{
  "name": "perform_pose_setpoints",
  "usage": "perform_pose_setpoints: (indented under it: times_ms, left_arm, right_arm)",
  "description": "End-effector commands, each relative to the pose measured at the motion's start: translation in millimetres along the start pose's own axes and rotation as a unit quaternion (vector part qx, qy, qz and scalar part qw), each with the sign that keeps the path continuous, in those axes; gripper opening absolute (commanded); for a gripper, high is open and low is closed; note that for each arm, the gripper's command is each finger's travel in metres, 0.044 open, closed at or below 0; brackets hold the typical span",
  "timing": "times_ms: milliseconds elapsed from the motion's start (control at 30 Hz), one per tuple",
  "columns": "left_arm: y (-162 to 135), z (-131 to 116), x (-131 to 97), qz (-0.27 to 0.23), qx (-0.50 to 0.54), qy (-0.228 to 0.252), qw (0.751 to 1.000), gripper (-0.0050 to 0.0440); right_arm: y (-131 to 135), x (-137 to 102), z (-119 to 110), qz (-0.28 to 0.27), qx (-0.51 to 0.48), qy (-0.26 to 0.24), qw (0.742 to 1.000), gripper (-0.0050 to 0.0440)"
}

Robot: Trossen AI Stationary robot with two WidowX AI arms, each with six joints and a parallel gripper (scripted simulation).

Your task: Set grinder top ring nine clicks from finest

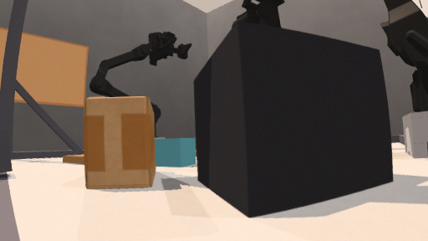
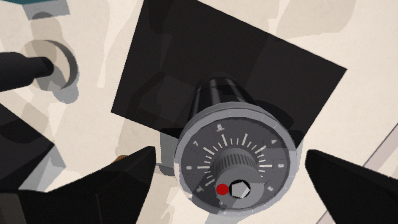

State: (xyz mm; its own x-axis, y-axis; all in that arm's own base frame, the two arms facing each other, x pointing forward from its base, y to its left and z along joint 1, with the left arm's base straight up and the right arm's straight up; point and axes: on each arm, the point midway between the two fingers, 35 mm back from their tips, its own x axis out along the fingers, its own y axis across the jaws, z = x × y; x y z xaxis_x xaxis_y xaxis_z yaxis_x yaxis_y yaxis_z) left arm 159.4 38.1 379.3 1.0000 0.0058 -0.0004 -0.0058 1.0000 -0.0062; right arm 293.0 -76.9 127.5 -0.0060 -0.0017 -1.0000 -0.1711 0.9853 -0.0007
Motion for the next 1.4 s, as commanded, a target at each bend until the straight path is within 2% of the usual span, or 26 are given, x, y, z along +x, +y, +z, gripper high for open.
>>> perform_pose_setpoints:
  times_ms: [0, 633, 1367]
  left_arm:
    - [-0.6, 3.1, 0.1, -0.002, 0.003, -0.001, 1.000, 0.0400]
    - [-0.6, 3.1, 0.1, -0.002, 0.003, -0.001, 1.000, 0.0400]
    - [-0.6, 3.1, 0.1, -0.002, 0.003, -0.001, 1.000, 0.0400]
  right_arm:
    - [-1.9, -8.3, 2.3, -0.005, -0.003, -0.014, 1.000, 0.0400]
    - [-1.6, -7.2, 1.8, -0.005, 0.000, -0.013, 1.000, 0.0293]
    - [-1.6, -7.2, 1.8, -0.005, 0.019, -0.013, 1.000, 0.0291]
